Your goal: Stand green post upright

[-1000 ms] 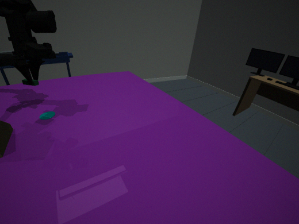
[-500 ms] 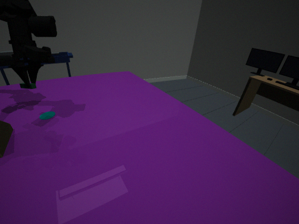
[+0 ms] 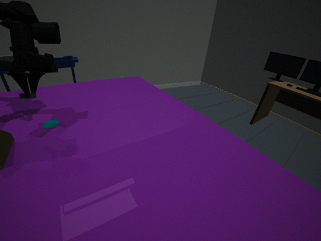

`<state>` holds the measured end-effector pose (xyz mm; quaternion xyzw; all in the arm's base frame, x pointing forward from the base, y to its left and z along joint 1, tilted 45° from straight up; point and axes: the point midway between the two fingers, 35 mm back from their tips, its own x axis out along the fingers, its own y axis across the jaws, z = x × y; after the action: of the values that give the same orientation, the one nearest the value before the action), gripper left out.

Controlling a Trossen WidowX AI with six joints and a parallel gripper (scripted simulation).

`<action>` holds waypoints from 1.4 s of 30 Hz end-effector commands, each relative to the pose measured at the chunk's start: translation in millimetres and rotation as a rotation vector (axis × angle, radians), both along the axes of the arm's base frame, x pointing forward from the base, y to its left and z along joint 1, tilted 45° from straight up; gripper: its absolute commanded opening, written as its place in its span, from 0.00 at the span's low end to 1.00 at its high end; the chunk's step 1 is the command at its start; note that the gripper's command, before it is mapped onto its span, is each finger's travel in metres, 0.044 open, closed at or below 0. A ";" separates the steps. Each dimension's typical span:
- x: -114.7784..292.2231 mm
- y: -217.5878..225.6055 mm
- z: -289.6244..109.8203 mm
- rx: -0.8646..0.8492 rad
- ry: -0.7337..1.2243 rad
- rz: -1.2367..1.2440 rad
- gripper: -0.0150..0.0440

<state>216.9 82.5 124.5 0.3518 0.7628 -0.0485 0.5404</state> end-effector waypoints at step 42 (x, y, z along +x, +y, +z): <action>-13.3 -1.1 -15.1 -0.309 -0.073 -0.018 0.29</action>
<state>203.9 82.3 110.0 0.2756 0.7295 -0.1482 0.6082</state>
